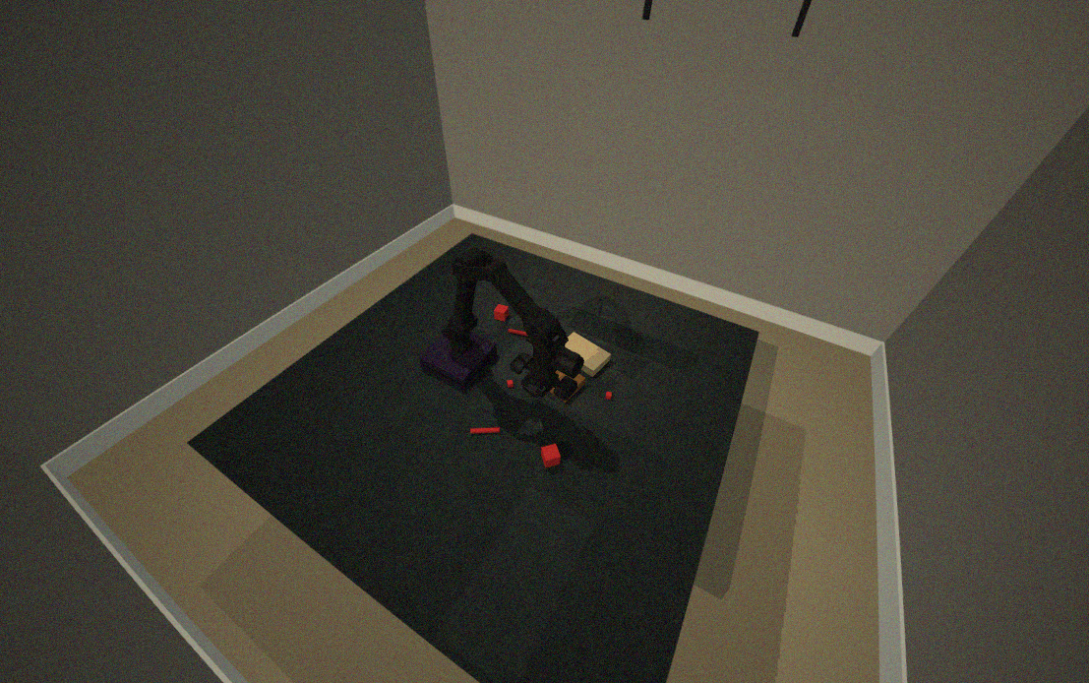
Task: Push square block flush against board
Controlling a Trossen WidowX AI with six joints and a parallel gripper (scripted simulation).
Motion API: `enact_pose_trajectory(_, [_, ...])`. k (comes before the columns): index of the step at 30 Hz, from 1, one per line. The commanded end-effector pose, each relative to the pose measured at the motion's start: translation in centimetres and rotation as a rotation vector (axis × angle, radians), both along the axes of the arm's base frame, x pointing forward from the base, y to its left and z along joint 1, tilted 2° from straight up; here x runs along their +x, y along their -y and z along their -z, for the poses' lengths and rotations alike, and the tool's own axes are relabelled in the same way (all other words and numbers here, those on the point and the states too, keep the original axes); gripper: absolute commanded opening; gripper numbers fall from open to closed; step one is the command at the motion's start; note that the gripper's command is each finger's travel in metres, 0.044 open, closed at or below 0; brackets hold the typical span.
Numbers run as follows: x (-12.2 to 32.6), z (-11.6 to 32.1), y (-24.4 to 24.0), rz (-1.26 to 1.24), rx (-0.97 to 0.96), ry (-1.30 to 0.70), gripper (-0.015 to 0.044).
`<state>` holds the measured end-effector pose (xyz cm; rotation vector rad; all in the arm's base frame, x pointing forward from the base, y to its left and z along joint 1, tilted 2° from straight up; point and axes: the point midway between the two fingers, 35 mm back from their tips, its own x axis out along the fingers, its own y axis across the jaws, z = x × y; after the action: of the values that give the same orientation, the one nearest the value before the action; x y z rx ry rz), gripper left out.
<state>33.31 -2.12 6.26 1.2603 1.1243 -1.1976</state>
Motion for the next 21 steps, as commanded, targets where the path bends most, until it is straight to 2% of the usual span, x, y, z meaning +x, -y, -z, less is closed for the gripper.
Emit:
enact_pose_trajectory(1, [-0.04, -0.05, -0.16, -0.120, -0.005, -0.005, 0.0000])
enact_pose_trajectory(21, [-0.04, -0.06, -0.81, -0.812, -0.052, -0.016, 0.0000])
